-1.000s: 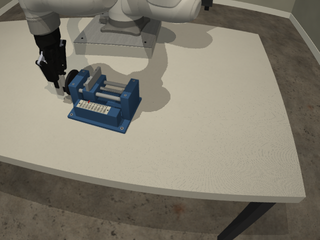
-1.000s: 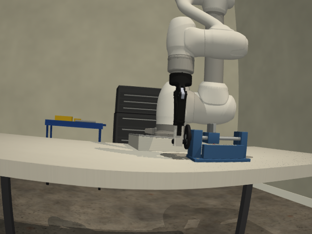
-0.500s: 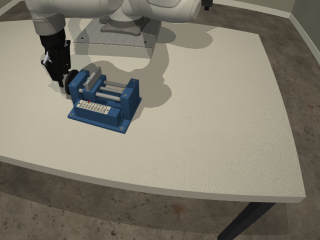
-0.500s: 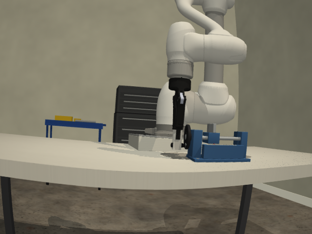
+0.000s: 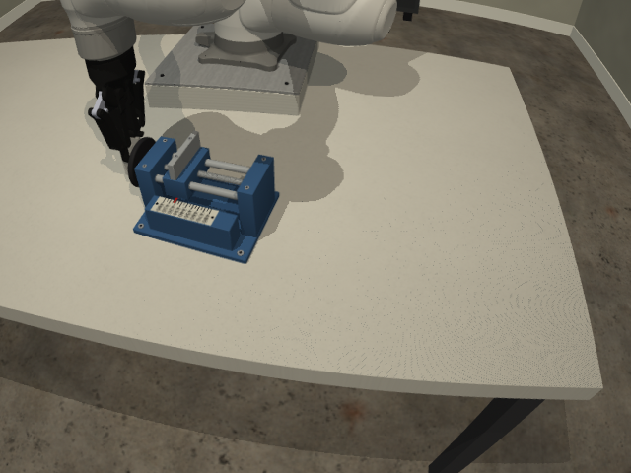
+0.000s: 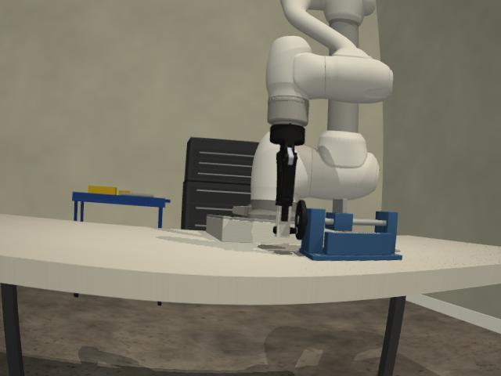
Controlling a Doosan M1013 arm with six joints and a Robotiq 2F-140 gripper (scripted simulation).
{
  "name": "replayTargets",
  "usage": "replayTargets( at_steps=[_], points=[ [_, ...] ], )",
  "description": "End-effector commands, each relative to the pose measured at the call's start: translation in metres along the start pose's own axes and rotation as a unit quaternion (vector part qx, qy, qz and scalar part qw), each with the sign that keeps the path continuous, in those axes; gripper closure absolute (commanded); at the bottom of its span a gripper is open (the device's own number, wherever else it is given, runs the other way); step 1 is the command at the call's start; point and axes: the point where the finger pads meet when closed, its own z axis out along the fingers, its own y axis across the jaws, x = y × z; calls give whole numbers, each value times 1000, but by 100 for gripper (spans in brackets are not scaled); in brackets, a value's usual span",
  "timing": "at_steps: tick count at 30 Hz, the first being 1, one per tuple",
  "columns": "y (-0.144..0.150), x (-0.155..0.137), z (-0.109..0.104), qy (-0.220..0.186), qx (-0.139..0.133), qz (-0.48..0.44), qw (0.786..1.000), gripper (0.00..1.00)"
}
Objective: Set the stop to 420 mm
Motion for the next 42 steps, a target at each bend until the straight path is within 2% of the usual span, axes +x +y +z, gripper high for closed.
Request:
replayTargets(
  at_steps=[1, 18, 28, 42],
  points=[
    [6, 1, -3, -1, -2, 1, 1000, 96],
    [12, 1, -27, -1, -2, 1, 1000, 96],
    [-4, 1, -47, -1, -2, 1, 1000, 96],
    [-29, 1, -47, -1, -2, 1, 1000, 96]
  ],
)
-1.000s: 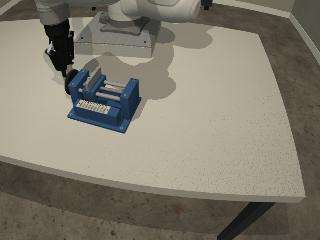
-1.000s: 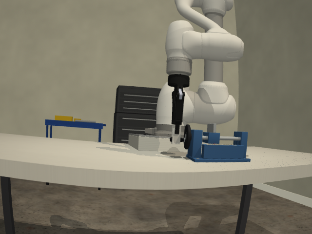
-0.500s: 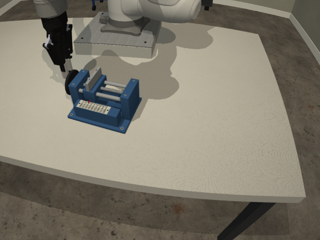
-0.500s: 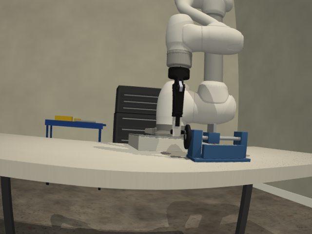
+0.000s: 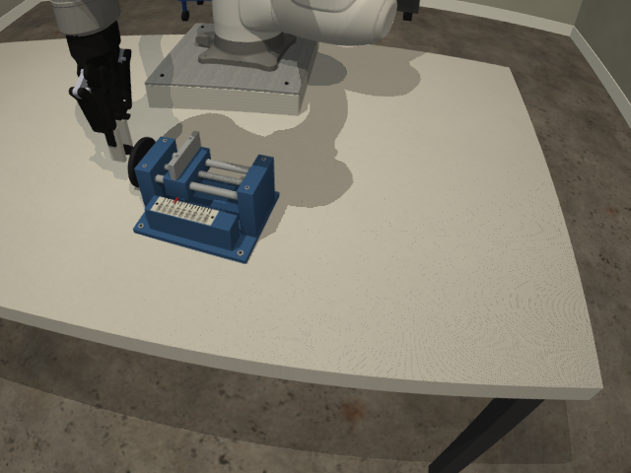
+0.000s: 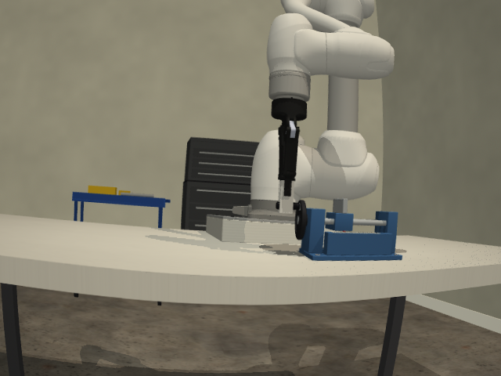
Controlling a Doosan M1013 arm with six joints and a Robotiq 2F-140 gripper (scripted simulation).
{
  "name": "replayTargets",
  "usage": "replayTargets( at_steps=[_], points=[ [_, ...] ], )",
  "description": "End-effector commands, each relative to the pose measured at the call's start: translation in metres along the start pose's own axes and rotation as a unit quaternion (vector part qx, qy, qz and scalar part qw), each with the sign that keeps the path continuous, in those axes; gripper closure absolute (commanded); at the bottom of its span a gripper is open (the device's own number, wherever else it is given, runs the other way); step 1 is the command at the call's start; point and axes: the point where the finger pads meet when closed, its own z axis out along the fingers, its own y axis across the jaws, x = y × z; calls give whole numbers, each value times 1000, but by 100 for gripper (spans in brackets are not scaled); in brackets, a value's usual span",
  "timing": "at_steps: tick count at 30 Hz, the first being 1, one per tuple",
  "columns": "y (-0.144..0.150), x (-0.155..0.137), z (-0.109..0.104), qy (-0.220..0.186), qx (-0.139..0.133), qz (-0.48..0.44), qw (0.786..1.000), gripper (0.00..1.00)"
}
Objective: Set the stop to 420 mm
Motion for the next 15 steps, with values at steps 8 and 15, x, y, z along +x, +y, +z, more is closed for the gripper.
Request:
replayTargets(
  at_steps=[8, 15],
  points=[
    [-15, 0, 13, 2, -1, -3, 1000, 96],
    [-19, 0, 19, 2, -1, -3, 1000, 96]
  ],
)
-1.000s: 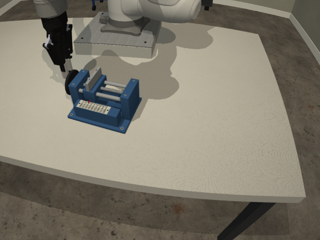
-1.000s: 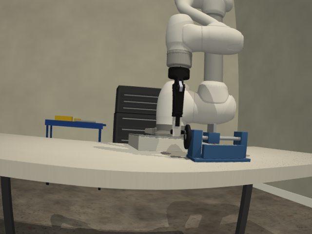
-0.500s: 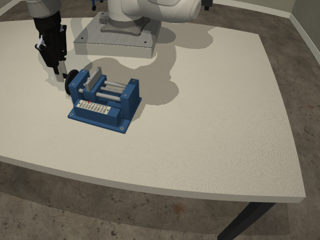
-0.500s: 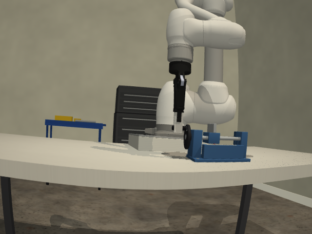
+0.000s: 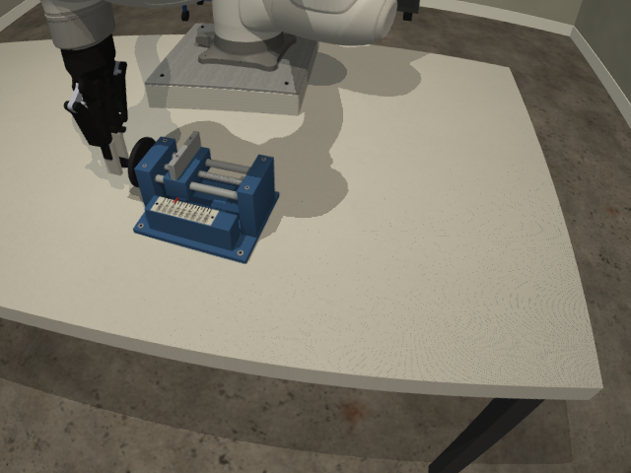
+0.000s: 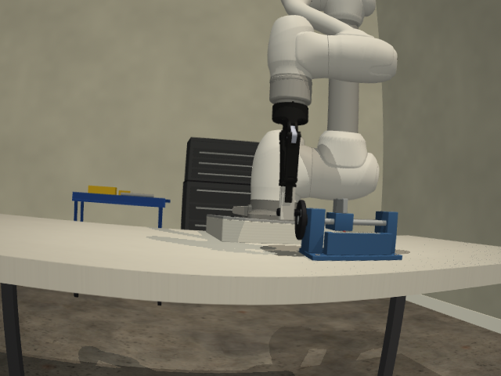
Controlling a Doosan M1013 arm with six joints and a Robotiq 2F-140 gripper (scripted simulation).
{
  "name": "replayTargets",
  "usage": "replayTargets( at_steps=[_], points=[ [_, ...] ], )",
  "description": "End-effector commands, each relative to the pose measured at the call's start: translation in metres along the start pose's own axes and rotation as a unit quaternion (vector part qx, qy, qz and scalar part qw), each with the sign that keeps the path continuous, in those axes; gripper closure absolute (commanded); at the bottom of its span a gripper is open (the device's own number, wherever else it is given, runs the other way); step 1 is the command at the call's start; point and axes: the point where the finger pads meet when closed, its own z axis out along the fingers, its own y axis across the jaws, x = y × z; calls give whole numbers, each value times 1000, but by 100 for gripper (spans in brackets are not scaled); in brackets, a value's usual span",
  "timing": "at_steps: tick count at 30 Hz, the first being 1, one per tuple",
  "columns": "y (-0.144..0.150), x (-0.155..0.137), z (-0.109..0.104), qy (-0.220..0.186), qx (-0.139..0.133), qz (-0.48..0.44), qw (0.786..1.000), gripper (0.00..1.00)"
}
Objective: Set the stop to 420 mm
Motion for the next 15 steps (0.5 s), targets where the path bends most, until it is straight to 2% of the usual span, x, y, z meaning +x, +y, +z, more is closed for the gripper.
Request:
replayTargets(
  at_steps=[1, 15],
  points=[
    [-2, 0, 8, 2, -3, -2, 1000, 96],
    [-1, 0, 30, 2, -3, -2, 1000, 96]
  ],
)
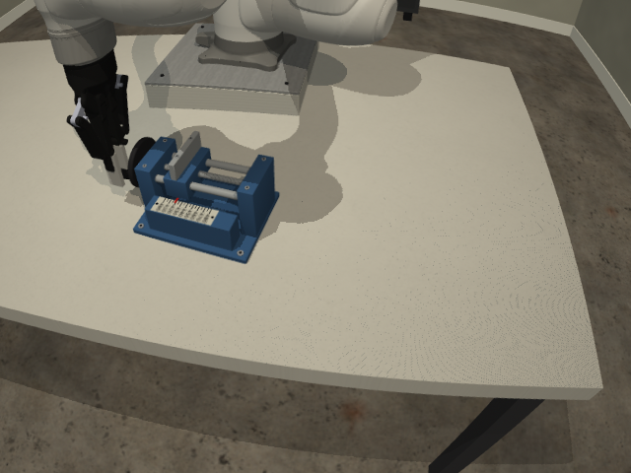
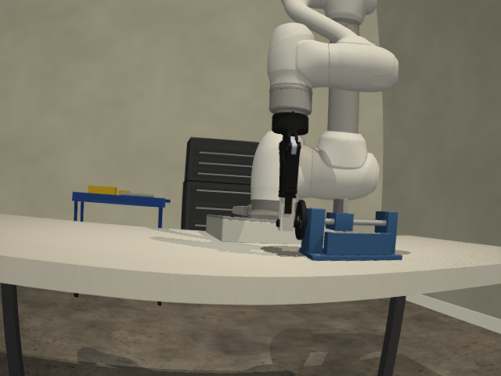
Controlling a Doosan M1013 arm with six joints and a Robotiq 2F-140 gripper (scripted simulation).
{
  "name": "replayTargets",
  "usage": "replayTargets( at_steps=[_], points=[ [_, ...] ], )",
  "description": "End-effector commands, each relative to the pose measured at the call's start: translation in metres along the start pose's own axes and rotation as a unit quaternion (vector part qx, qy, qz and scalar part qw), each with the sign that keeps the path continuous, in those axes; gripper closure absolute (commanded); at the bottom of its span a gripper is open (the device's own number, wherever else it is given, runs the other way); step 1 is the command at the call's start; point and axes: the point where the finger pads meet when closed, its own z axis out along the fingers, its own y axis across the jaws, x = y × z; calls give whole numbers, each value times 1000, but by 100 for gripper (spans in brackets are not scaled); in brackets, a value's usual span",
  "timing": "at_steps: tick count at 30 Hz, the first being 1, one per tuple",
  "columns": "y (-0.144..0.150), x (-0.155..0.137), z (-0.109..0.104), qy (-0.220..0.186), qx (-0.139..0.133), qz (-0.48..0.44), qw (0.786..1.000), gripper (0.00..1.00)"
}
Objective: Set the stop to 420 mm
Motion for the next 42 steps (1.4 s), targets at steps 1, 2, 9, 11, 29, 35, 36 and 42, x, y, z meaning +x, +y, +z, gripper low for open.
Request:
replayTargets(
  at_steps=[1, 2, 9, 11, 29, 35, 36, 42],
  points=[
    [3, 0, 10, 2, -3, -3, 1000, 96],
    [4, 0, 11, 2, -3, -3, 1000, 96],
    [15, 0, 20, 2, -3, -3, 1000, 96],
    [18, 1, 22, 2, -3, -3, 1000, 96],
    [37, 1, 22, 2, -3, -3, 1000, 96],
    [40, 1, 21, 2, -3, -3, 1000, 96],
    [40, 1, 21, 2, -3, -3, 1000, 96],
    [43, 1, 19, 2, -3, -3, 1000, 96]
  ],
)
